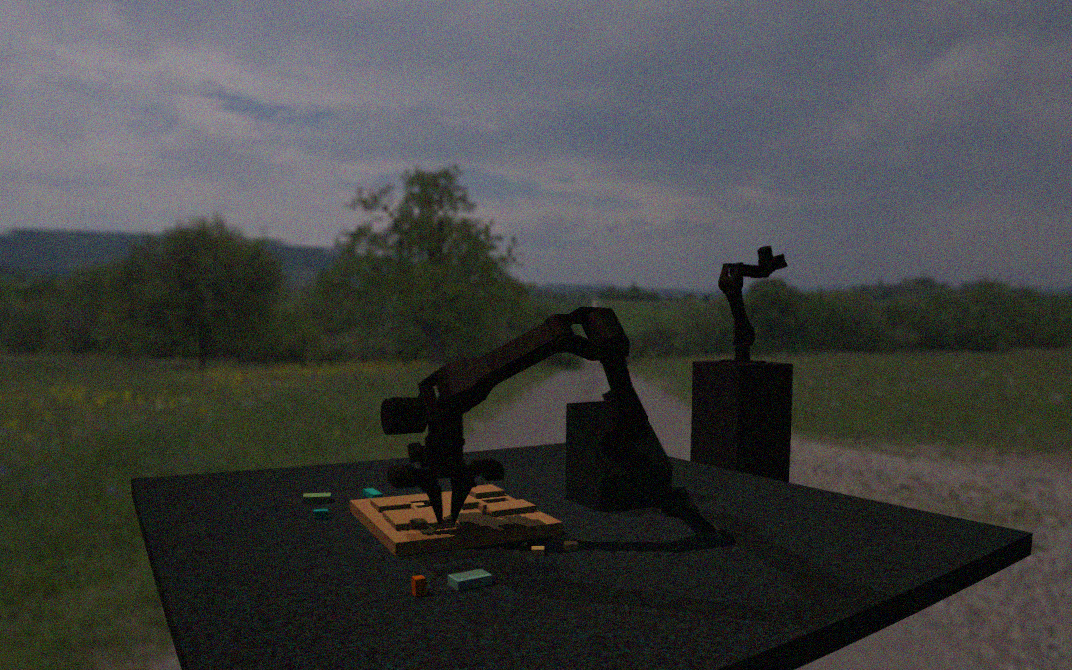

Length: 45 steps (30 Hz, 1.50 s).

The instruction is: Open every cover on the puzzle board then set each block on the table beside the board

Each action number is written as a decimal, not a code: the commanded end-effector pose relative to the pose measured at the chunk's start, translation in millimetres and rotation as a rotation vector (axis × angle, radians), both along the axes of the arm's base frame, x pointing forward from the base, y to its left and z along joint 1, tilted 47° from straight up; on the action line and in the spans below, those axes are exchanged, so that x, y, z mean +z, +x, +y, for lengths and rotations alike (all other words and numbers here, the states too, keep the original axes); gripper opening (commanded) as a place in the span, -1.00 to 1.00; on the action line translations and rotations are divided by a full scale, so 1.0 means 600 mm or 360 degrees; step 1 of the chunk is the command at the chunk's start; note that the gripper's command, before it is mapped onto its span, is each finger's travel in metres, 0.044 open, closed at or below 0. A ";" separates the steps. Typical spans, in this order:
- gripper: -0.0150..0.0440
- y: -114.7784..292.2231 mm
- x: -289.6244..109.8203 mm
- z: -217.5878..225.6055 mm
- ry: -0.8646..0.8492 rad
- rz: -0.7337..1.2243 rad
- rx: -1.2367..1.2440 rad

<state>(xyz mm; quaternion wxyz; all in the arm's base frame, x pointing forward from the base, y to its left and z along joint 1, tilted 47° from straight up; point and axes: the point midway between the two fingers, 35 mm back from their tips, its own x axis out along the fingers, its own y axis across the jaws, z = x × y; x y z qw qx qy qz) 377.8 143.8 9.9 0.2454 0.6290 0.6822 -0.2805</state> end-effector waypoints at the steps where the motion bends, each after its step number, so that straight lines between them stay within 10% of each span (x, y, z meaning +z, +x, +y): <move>1: -0.22 0.004 0.008 -0.008 0.0000 -0.0013 -0.0004; 45: -0.22 0.015 0.087 -0.107 -0.0006 -0.0012 -0.0012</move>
